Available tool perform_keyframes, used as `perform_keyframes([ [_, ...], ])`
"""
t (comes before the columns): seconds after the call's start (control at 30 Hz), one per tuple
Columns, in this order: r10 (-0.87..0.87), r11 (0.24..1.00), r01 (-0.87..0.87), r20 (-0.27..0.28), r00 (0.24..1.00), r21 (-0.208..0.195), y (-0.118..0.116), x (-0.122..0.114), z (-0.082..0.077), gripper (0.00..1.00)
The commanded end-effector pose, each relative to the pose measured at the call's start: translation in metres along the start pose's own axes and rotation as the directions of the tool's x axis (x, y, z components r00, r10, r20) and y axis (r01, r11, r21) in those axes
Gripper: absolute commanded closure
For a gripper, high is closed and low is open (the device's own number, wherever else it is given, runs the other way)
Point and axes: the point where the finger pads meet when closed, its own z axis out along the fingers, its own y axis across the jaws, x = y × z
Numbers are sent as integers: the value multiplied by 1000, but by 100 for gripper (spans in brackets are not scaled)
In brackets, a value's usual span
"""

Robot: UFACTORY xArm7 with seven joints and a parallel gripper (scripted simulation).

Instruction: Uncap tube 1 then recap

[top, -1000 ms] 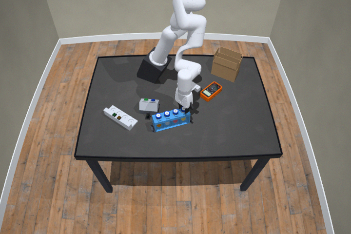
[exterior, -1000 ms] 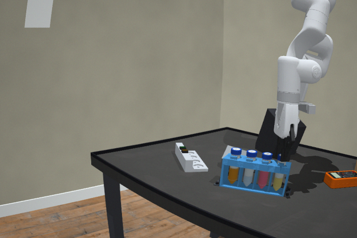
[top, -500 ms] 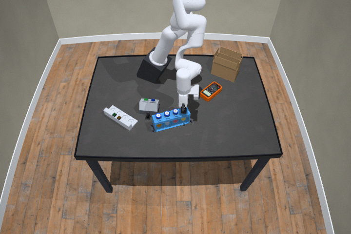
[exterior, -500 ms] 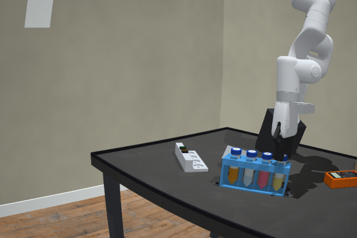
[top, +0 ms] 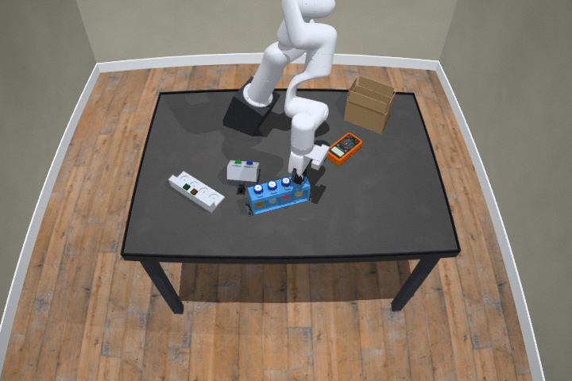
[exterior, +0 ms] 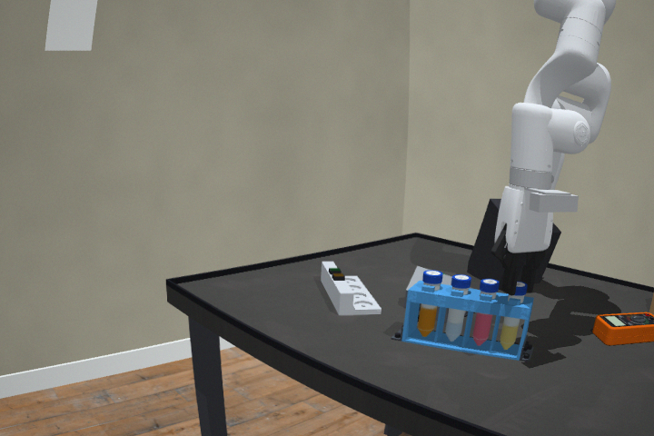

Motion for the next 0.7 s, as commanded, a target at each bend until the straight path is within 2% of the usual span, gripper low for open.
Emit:
perform_keyframes([
  [0.0, 2, 1000, -2, 0, 1000, -2, 1, 1, -1, 100],
  [0.27, 1, 1000, -1, -1, 1000, -2, 1, 1, -1, 100],
  [0.37, -48, 999, 48, 0, 999, -2, 1, 1, -1, 100],
  [0.5, -246, 969, 246, 1, 969, -1, 1, 1, -1, 100],
  [0.67, -478, 878, 478, 1, 878, -1, 1, 1, -1, 100],
])
